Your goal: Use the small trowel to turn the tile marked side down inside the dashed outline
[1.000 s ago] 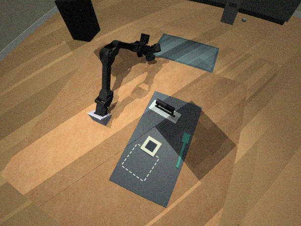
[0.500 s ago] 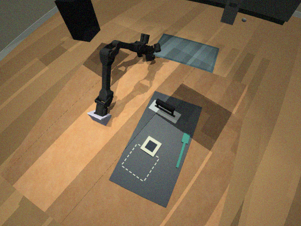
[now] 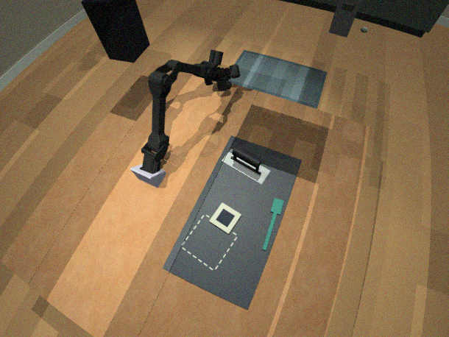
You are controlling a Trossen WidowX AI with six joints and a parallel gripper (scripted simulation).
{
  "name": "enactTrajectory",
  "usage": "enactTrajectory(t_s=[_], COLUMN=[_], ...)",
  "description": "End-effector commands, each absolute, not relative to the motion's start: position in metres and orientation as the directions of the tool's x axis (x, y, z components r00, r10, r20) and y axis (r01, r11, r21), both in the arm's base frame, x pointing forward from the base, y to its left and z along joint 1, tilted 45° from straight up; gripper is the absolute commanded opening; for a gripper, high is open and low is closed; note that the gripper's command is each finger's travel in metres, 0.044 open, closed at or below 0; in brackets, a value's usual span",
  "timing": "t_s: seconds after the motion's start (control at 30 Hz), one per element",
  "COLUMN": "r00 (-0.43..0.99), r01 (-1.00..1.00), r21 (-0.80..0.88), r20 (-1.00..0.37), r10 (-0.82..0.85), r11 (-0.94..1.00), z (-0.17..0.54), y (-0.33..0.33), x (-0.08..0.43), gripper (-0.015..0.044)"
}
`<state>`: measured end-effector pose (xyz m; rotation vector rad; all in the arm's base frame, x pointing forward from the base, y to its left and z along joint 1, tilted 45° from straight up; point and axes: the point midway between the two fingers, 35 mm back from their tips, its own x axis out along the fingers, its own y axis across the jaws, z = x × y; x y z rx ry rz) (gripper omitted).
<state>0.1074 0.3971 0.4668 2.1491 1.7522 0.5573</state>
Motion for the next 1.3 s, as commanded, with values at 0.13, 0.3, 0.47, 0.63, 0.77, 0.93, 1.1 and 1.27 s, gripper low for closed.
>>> enactTrajectory(t_s=[0.13, 0.3, 0.47, 0.63, 0.77, 0.93, 1.1, 1.27], r00=[0.175, 0.175, 0.175, 0.175, 0.175, 0.175, 0.175, 0.175], r01=[0.858, 0.858, 0.858, 0.858, 0.858, 0.858, 0.858, 0.858], r21=[0.472, 0.472, 0.472, 0.472, 0.472, 0.472, 0.472, 0.472], r20=[0.101, 0.101, 0.101, 0.101, 0.101, 0.101, 0.101, 0.101], r10=[0.979, 0.979, 0.979, 0.979, 0.979, 0.979, 0.979, 0.979], r11=[-0.202, -0.202, -0.202, -0.202, -0.202, -0.202, -0.202, -0.202], z=[0.4668, 0.4668, 0.4668, 0.4668, 0.4668, 0.4668, 0.4668, 0.4668], y=[0.3971, 0.3971, 0.3971, 0.3971, 0.3971, 0.3971, 0.3971, 0.3971], x=[0.1073, 0.1073, 0.1073, 0.1073, 0.1073, 0.1073, 0.1073, 0.1073], gripper=[0.01, 0.01, 0.01, 0.01, 0.0021, 0.0, 0.0, 0.0])
